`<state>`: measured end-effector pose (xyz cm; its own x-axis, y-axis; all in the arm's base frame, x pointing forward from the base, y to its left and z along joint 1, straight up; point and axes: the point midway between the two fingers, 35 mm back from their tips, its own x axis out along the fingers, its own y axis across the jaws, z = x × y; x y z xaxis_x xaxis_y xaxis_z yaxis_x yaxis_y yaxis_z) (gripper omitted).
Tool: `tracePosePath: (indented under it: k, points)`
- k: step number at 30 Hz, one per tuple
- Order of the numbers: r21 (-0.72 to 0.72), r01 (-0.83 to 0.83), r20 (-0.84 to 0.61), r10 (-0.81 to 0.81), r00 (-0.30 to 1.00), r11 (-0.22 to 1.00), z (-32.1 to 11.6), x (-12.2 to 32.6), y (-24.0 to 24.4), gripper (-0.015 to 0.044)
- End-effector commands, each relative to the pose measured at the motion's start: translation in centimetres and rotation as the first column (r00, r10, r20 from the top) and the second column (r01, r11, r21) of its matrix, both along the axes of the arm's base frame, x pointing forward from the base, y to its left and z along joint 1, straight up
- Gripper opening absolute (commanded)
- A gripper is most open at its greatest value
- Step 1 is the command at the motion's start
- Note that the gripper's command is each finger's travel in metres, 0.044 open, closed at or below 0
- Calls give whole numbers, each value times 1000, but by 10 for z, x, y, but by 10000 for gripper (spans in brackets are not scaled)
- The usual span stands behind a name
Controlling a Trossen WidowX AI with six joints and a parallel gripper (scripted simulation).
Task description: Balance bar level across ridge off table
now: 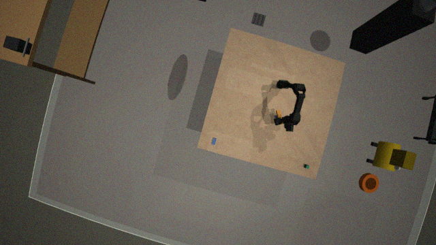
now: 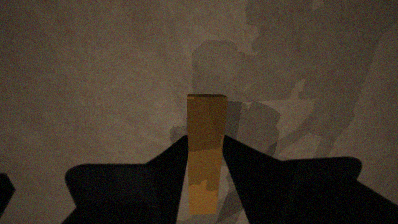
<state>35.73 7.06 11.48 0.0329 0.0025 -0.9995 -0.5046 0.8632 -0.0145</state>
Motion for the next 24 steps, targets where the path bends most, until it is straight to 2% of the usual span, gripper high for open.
tracePosePath:
  k: [1,24]
  points:
    - [4,-3,-1,3,1000,1000,-1,0,1,0]
    - [4,-3,-1,3,1000,1000,-3,0,1,0]
